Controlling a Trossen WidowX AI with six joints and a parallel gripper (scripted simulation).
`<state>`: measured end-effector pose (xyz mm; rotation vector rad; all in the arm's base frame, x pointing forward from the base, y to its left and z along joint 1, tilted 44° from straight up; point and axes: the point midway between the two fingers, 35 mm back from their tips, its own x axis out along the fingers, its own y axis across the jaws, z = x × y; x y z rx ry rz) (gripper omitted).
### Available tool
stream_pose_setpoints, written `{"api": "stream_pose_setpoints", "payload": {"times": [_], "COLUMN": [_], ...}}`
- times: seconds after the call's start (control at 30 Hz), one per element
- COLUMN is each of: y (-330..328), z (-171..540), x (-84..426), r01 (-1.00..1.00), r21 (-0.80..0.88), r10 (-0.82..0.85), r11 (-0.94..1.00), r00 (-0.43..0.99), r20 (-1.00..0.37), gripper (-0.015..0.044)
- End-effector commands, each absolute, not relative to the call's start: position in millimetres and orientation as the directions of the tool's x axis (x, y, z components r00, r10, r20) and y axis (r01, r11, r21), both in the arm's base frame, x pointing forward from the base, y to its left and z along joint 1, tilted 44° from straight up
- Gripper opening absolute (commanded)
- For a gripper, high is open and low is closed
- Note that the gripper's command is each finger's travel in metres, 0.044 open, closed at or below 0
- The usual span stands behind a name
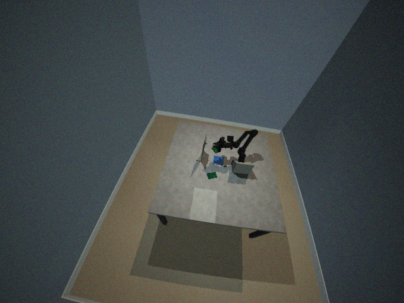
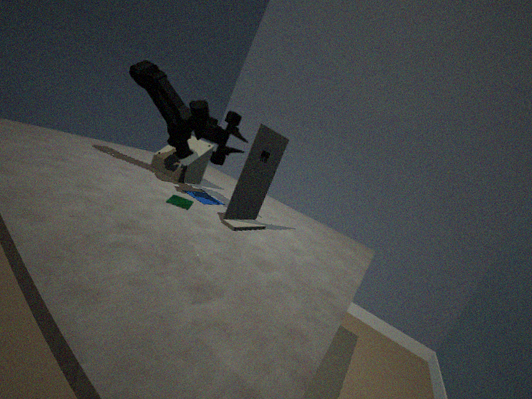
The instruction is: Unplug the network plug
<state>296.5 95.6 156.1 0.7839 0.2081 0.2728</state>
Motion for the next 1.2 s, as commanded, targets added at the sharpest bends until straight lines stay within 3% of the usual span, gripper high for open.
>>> {"api": "stream_pose_setpoints", "payload": {"times": [0.0, 1.17], "y": [97.5, 103.7], "z": [157.2, 162.5], "x": [305.5, 349.2], "r01": [-0.171, -0.173], "r21": [0.72, 0.72], "r10": [0.322, 0.322], "r11": [0.673, 0.673], "r00": [0.944, 0.944], "r20": [-0.077, -0.074], "gripper": [0.0156, 0.0156]}}
